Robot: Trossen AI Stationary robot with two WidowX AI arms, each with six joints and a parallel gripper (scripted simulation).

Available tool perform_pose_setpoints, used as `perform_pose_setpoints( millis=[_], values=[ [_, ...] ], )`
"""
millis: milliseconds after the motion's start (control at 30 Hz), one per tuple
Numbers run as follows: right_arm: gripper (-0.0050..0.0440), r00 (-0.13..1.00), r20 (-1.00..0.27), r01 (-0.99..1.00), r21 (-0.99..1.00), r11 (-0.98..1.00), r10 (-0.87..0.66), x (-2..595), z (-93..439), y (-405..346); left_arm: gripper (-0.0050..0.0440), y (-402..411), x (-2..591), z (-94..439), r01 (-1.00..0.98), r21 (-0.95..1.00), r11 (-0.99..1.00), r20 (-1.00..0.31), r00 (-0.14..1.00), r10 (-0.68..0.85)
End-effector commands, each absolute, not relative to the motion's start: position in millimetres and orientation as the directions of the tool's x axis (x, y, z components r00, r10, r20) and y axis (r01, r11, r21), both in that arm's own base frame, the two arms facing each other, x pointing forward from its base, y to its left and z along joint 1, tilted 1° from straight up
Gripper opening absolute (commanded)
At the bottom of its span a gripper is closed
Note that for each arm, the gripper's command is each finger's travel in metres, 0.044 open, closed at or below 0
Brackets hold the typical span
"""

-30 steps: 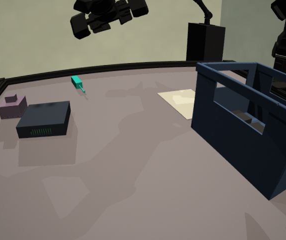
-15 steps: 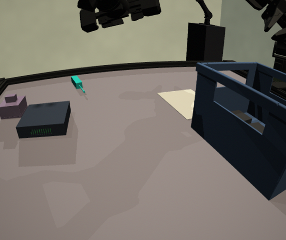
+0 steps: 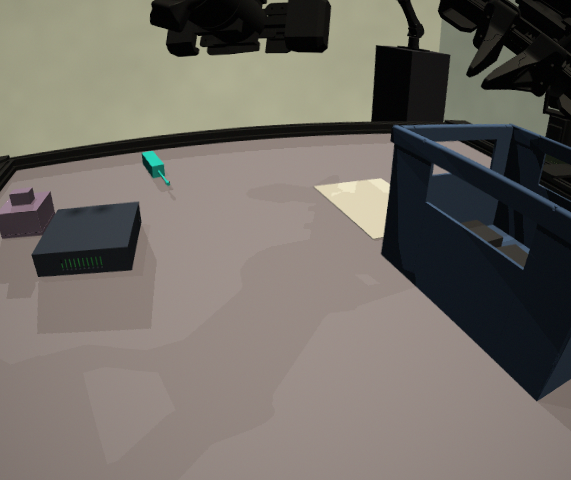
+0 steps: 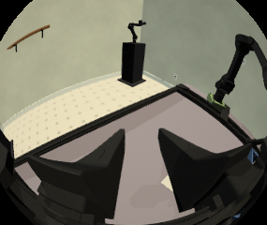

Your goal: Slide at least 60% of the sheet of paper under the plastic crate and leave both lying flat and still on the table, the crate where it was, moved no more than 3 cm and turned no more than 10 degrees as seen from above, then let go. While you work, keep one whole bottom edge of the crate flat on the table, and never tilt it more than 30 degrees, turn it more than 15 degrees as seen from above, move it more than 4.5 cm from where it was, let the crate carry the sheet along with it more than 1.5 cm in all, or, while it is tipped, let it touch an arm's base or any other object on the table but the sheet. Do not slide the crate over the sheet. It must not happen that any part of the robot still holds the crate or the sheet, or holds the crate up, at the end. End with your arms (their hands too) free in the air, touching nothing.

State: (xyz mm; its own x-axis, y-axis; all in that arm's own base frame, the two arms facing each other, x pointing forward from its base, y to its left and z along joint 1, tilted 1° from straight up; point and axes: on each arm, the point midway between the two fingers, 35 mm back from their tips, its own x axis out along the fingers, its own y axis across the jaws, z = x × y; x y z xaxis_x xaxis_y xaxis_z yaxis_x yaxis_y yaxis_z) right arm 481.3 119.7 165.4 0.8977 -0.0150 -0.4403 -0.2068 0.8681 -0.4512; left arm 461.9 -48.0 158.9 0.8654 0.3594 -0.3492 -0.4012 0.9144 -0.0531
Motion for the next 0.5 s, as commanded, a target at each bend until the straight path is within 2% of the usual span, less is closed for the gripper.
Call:
perform_pose_setpoints(
  millis=[0, 467],
  values=[
    [0.006, 0.883, -0.468, -0.189, -0.408, 0.893, -0.027, 490, 161, 108, 0.015, -56, 459, 154, -0.349, 0.009, 0.937, -0.354, 0.875, 0.329],
    [0.006, 0.827, -0.556, -0.095, -0.272, 0.958, -0.077, 506, 149, 57, 0.015, -74, 455, 157, -0.199, 0.19, 0.961, -0.331, 0.909, 0.253]
  ],
)
